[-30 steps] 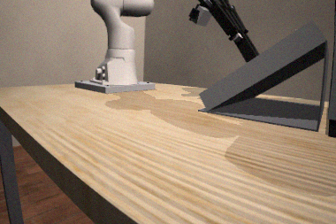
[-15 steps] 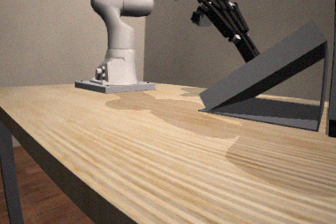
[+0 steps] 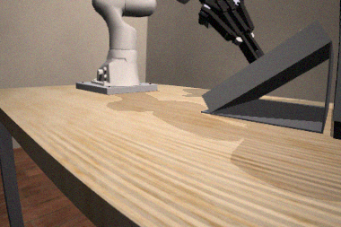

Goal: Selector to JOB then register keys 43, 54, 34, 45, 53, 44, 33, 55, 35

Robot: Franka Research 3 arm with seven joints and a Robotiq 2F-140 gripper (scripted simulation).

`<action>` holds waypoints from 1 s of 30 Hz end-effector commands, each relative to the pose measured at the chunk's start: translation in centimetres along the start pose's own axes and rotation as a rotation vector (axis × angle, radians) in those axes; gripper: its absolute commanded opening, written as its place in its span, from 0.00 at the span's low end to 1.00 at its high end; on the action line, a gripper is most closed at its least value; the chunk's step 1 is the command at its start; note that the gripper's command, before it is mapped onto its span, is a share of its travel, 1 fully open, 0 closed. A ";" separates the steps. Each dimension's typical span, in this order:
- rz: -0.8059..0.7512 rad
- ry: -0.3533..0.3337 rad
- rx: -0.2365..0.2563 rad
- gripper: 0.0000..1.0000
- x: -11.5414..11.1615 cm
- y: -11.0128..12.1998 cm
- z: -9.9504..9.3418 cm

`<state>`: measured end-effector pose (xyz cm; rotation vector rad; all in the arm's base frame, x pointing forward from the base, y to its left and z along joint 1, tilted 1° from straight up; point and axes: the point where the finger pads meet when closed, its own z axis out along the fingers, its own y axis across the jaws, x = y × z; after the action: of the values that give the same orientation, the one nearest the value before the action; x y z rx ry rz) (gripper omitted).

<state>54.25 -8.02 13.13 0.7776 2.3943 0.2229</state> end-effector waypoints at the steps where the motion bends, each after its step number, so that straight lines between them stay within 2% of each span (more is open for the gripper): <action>1: 0.164 0.029 0.015 0.10 -0.2 0.0 0.0; 8: 0.270 0.028 0.017 0.10 -0.2 0.0 0.0; 30: 0.737 0.024 0.023 0.10 -0.1 0.0 0.0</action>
<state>54.24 -7.94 13.13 1.4732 2.0756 0.4410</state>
